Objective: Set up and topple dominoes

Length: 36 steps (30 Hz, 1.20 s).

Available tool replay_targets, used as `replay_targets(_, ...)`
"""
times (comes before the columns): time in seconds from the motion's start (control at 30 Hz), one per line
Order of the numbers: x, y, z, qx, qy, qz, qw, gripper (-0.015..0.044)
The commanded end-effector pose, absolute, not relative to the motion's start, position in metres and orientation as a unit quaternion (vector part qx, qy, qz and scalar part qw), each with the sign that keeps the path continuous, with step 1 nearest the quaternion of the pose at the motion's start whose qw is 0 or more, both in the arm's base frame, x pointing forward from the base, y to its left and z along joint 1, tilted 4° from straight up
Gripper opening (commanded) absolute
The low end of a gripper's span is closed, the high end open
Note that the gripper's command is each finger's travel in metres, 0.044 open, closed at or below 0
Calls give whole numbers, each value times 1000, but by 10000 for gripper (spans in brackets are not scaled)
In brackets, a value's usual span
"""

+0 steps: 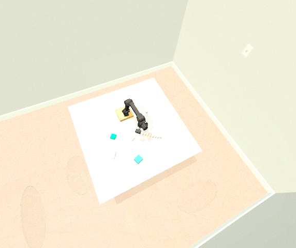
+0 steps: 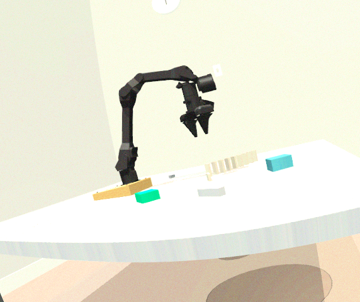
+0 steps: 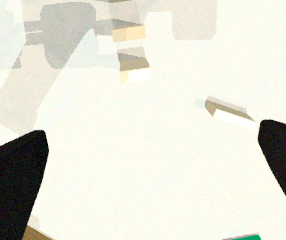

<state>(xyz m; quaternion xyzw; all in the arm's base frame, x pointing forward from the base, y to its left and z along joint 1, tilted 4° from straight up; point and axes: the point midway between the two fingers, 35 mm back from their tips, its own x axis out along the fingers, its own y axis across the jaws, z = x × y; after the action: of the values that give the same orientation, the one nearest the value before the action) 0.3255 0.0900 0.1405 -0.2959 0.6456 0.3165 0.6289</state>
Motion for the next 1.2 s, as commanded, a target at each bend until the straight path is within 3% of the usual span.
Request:
replay_targets(0.0,337,70,127,-193,692,209,664,440)
replay_targets(0.2,358,29,100,50,721,-47,690,440)
replay_targets(0.37,369,-9,77,247,676,-255,646,440)
replay_targets(0.5,373,-26,67,327,638,-339,609,440)
replay_targets(1.17,374,-29,41,341,630,-355,601,440)
